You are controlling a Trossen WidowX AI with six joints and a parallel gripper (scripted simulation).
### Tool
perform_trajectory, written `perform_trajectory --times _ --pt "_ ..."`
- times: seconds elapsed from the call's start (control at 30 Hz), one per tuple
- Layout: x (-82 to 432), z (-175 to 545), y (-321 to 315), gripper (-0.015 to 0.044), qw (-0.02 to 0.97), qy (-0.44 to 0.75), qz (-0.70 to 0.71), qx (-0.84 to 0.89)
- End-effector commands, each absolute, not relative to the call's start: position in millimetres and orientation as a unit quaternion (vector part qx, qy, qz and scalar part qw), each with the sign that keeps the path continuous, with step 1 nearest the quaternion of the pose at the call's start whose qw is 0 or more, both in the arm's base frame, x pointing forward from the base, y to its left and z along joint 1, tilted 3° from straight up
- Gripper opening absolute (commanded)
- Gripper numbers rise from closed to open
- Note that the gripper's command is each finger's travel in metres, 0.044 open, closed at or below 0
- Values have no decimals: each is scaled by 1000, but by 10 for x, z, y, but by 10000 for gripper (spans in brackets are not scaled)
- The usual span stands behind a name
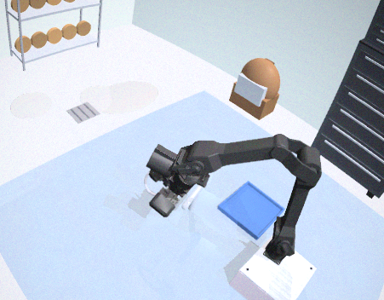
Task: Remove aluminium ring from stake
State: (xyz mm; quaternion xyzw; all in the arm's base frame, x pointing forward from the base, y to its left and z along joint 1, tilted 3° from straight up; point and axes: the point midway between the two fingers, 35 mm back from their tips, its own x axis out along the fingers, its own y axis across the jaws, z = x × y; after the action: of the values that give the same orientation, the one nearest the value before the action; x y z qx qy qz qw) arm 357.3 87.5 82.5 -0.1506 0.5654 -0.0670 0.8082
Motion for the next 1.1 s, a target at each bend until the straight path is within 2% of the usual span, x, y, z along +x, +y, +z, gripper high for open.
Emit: perform_trajectory --times 0.0,1.07 --pt "3601 807 882 0 808 566 -66 -150" --pt "3295 875 537 0 842 464 -230 151"
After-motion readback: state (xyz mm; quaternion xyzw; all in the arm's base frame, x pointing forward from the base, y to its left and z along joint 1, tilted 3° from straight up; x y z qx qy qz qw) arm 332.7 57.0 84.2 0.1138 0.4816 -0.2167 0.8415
